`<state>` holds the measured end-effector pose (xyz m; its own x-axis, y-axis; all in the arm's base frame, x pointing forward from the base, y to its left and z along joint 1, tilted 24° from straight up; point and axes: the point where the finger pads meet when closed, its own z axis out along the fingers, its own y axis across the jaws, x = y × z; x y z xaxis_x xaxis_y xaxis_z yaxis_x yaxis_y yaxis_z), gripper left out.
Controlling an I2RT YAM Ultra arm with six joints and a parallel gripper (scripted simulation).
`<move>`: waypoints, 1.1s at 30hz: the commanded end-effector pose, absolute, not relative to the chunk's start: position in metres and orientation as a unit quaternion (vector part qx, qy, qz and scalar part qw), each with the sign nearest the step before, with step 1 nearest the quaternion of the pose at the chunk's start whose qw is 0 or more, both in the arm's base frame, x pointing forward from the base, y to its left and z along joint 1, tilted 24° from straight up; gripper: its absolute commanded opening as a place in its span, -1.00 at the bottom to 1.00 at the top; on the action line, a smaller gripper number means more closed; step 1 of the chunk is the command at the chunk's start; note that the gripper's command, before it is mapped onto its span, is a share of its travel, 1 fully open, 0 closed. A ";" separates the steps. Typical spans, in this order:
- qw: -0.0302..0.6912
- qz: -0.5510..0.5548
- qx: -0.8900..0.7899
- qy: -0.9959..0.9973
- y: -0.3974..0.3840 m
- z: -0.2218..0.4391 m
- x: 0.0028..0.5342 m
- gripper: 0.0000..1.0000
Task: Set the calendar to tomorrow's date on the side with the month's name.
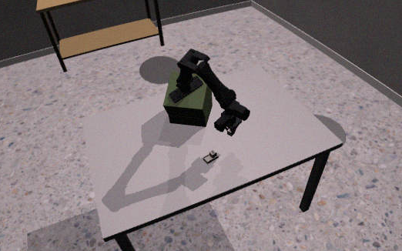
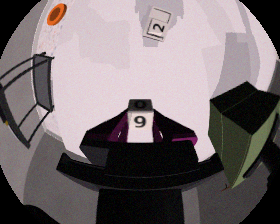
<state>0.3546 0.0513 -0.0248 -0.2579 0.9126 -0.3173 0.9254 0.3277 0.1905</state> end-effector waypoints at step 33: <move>0.213 -0.023 0.594 0.775 0.057 -0.064 0.365 -0.49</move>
